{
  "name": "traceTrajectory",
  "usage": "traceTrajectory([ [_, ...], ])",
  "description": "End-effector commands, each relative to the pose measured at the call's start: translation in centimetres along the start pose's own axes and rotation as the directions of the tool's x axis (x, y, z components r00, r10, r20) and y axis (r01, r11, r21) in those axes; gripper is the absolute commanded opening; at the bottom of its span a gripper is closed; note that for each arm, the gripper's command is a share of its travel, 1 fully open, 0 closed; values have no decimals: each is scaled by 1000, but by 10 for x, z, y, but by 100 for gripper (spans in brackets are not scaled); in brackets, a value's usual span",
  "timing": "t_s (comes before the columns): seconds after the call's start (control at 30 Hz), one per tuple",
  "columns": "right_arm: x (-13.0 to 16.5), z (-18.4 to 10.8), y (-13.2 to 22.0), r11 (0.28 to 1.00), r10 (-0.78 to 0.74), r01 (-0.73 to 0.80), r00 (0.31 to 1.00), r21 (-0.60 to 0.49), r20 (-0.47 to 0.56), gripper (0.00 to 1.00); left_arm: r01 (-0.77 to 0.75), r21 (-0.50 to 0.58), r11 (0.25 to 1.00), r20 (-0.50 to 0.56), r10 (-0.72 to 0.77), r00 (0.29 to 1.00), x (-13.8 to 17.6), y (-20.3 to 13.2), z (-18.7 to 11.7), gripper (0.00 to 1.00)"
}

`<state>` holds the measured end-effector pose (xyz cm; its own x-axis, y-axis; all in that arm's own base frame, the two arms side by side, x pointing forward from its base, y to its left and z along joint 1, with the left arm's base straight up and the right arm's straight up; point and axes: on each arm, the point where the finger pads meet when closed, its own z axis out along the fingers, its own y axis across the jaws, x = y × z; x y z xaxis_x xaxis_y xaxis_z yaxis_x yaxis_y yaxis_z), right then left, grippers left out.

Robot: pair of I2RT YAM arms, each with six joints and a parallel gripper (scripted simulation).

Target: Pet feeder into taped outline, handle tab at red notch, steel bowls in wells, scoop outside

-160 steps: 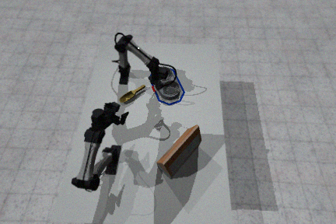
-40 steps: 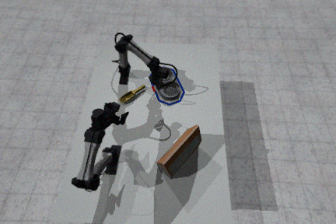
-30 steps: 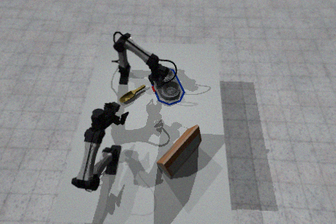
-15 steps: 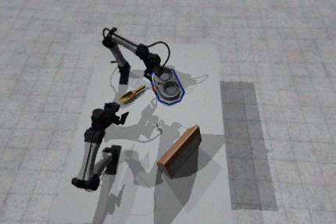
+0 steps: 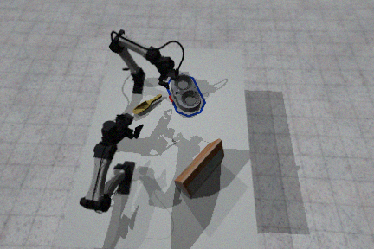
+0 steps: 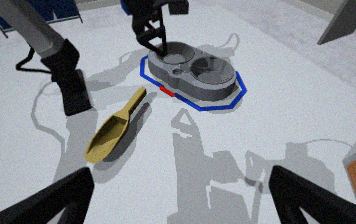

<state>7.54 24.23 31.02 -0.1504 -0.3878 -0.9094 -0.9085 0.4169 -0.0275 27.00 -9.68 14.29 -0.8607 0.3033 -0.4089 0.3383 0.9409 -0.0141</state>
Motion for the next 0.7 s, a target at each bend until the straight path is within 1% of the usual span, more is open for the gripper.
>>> traceTrajectory([
  [0.0,-1,1,1,1000,-1,1,1000,-3,5,100,8,-2,1000,7,-8,1000,2,-1,2,100],
  [0.13,-1,1,1,1000,-1,1,1000,-3,5,100,8,-2,1000,7,-8,1000,2,-1,2,100],
  [0.17,-1,1,1,1000,-1,1,1000,-3,5,100,8,3,1000,18,-8,1000,-3,-2,0,100],
  [0.67,-1,1,1,1000,-1,1,1000,-3,5,100,8,3,1000,18,-8,1000,-3,-2,0,100],
])
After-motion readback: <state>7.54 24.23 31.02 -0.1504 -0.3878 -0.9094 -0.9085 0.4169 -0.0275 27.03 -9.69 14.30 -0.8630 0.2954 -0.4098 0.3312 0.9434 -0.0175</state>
